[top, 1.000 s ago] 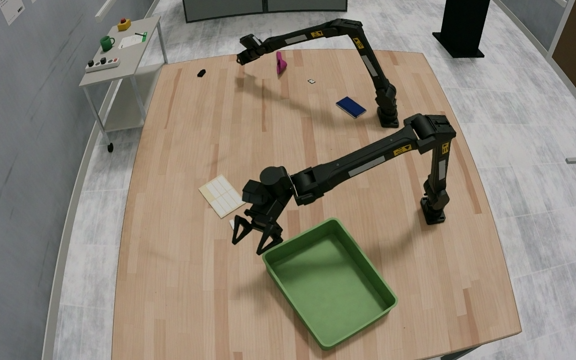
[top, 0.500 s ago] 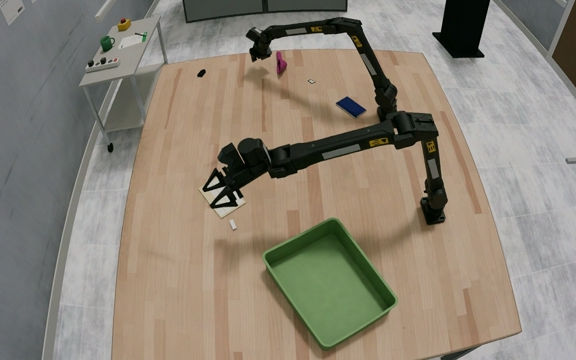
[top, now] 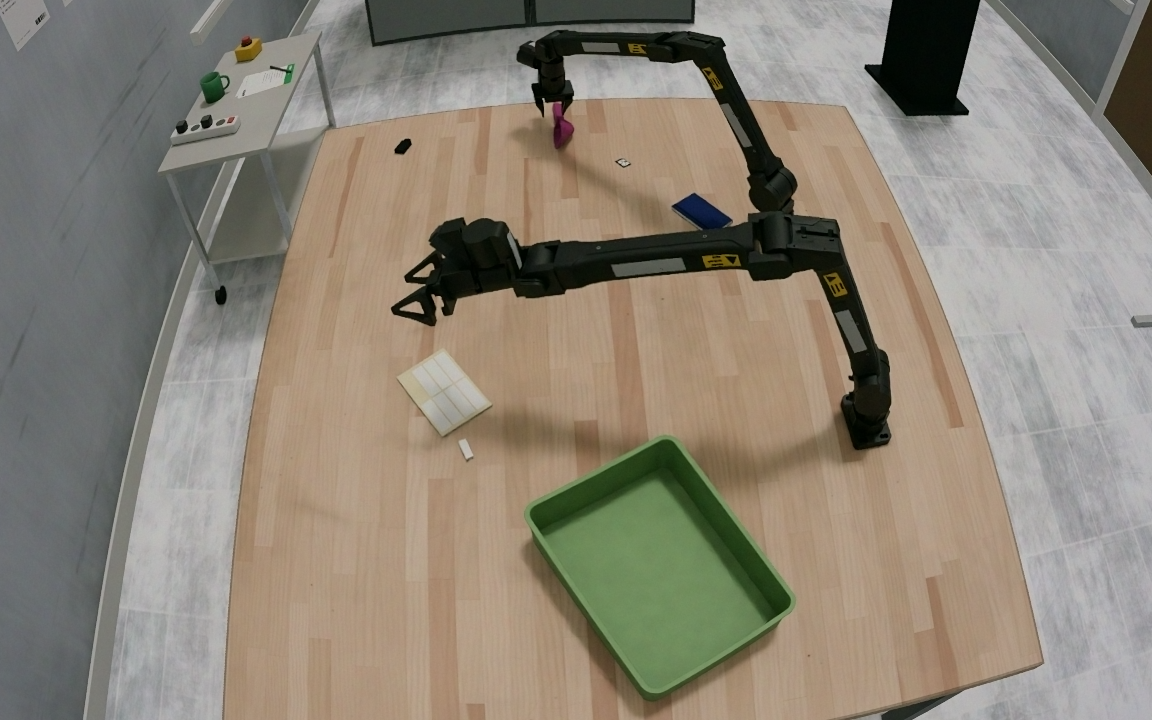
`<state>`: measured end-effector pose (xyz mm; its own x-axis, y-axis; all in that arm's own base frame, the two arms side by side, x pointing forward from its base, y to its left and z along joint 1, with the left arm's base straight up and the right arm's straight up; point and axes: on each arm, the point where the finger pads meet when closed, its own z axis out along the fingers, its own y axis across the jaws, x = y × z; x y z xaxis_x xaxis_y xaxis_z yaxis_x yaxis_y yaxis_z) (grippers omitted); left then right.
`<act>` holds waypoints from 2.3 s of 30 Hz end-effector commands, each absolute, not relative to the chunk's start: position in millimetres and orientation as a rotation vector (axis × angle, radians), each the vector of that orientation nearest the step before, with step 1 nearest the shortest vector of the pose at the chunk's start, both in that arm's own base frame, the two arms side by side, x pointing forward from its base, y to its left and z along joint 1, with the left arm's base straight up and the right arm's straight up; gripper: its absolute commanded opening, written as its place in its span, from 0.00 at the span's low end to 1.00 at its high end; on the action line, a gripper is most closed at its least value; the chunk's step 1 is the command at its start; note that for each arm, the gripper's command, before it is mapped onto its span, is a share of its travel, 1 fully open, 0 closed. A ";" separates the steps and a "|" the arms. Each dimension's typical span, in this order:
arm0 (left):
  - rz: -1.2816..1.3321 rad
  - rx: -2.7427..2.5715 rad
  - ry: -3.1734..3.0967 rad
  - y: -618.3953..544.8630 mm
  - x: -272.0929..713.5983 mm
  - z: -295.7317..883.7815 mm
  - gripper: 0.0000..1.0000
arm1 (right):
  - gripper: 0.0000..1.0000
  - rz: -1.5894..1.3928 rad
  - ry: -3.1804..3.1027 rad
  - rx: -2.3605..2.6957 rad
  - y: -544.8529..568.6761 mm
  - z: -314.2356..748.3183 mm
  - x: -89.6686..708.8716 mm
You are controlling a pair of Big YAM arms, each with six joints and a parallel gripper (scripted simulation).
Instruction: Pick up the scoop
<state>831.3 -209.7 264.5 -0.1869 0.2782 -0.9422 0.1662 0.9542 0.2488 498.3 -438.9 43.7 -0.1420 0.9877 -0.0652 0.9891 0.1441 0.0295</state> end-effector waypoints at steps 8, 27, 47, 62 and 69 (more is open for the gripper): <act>-0.253 0.600 1.643 -417.1 828.7 280.5 1.00 | 0.52 0.005 2.282 2.135 -458.6 57.6 492.1; -0.795 1.075 1.480 -675.6 664.5 226.3 1.00 | 0.52 0.001 2.264 2.118 -460.1 73.4 492.9; -1.170 1.389 1.280 -812.3 505.9 197.2 1.00 | 0.52 0.001 2.264 2.118 -460.1 73.4 492.9; -1.163 1.387 1.279 -809.4 513.3 196.5 1.00 | 0.52 0.001 2.264 2.118 -460.1 73.4 492.9; -1.163 1.387 1.279 -809.4 513.4 196.5 1.00 | 0.52 0.001 2.264 2.118 -460.1 73.4 492.9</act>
